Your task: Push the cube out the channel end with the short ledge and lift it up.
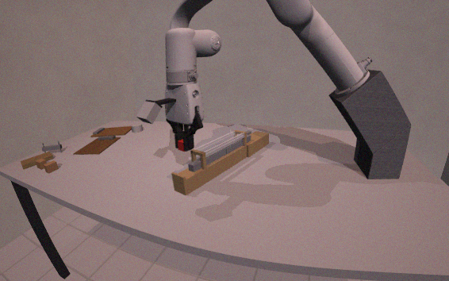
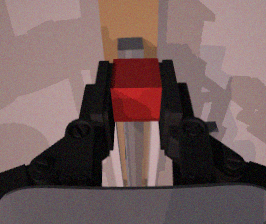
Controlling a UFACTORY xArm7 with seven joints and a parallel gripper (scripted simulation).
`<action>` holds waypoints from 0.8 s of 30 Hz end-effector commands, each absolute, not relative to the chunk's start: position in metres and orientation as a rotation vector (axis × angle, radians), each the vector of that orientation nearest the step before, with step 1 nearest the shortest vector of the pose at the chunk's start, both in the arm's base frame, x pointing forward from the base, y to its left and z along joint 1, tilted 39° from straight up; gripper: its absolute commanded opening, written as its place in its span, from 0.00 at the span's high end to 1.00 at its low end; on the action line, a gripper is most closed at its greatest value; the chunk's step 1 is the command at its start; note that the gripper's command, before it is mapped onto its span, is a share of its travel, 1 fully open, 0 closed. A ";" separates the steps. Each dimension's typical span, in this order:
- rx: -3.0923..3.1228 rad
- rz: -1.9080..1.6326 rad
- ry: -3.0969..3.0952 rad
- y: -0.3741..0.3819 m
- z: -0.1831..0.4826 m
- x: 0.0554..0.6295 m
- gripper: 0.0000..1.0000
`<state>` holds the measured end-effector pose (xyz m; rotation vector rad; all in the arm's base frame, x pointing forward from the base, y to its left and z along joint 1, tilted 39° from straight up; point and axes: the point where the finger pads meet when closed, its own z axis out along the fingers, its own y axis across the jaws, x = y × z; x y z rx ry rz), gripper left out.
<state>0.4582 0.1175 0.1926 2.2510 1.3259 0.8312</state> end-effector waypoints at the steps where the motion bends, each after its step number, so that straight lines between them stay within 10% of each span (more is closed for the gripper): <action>1: 2.281 0.787 1.350 0.118 0.199 0.453 1.00; 24: 2.281 0.787 1.350 0.118 0.202 0.451 1.00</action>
